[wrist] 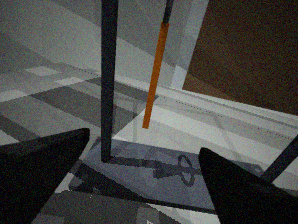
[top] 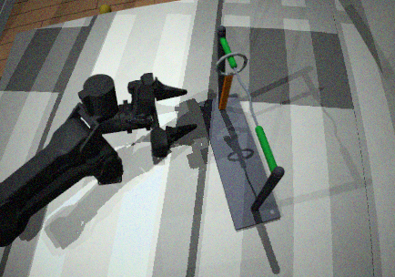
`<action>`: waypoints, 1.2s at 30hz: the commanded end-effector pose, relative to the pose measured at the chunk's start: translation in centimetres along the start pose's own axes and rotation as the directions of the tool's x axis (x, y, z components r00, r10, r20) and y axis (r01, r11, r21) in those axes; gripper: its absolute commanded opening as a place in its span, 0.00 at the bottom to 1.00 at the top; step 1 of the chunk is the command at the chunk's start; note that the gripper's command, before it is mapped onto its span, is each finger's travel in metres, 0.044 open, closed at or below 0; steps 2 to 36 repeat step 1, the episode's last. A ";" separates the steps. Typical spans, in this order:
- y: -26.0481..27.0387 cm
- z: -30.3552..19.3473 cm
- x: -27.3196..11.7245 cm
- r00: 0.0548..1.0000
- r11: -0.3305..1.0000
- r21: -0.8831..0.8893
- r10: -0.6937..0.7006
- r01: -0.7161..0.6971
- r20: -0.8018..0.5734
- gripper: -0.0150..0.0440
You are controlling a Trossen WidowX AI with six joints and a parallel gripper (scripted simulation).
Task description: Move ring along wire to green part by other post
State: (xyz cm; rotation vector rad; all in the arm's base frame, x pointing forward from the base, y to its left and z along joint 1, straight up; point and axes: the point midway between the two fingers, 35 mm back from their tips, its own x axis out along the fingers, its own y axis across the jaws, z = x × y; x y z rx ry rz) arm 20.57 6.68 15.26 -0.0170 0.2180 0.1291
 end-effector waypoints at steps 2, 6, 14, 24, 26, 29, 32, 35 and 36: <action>-0.1 0.0 0.0 1.000 1.000 0.005 -0.005 0.005 -0.001 1.00; -0.1 0.0 0.0 1.000 1.000 0.005 -0.005 0.005 -0.001 1.00; -0.1 0.0 0.0 1.000 1.000 0.005 -0.005 0.005 -0.001 1.00; -0.1 0.0 0.0 1.000 1.000 0.005 -0.005 0.005 -0.001 1.00; -0.1 0.0 0.0 1.000 1.000 0.005 -0.005 0.005 -0.001 1.00; -0.1 0.0 0.0 1.000 1.000 0.005 -0.005 0.005 -0.001 1.00; -0.1 0.0 0.0 1.000 1.000 0.005 -0.005 0.005 -0.001 1.00; -0.1 0.0 0.0 1.000 1.000 0.005 -0.005 0.005 -0.001 1.00; -0.1 0.0 0.0 1.000 1.000 0.005 -0.005 0.005 -0.001 1.00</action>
